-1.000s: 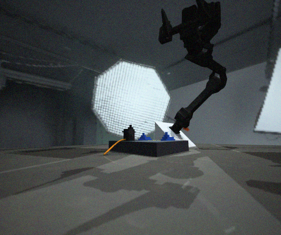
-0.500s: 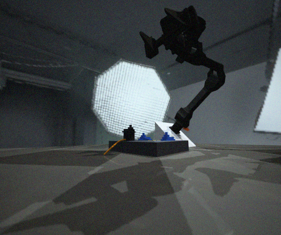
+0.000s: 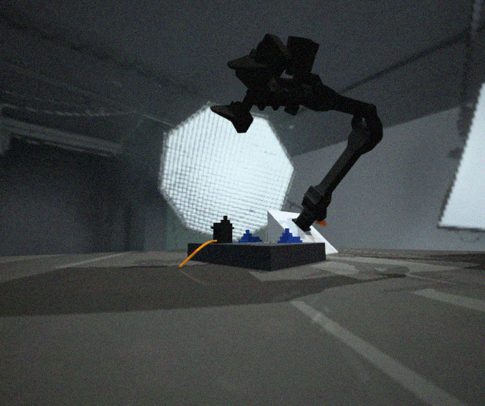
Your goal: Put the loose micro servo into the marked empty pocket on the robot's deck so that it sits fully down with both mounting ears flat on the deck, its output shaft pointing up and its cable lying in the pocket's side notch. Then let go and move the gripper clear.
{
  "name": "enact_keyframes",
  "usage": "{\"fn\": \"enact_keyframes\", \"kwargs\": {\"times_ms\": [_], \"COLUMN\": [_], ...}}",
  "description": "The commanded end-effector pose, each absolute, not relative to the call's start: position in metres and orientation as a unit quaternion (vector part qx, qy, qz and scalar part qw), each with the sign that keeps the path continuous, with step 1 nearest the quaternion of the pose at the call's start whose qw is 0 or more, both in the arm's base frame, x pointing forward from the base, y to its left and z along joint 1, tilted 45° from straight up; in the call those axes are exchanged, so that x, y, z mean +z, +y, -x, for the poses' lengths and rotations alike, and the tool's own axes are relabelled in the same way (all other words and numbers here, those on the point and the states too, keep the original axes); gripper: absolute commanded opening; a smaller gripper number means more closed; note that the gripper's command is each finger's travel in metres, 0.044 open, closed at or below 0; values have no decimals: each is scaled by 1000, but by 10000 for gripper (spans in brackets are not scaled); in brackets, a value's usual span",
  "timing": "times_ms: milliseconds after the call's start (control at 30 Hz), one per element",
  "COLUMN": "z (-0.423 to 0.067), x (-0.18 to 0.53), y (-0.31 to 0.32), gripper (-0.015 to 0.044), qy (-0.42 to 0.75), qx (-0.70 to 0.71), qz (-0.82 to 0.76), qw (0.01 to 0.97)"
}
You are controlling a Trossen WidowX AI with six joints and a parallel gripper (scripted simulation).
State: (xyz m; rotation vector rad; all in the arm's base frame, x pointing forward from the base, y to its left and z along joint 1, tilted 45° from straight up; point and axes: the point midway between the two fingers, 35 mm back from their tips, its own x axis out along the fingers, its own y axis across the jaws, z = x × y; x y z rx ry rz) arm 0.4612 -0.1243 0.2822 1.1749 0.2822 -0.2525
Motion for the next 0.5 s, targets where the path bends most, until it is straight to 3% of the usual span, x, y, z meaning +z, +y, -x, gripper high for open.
{"fn": "enact_keyframes", "kwargs": {"times_ms": [0,467], "z": [-463,-452], "x": [254,178], "y": [-130,-146], "gripper": [440,440], "qy": [169,259], "qx": [-142,-233], "qz": [-585,-686], "qw": [780,639]}}
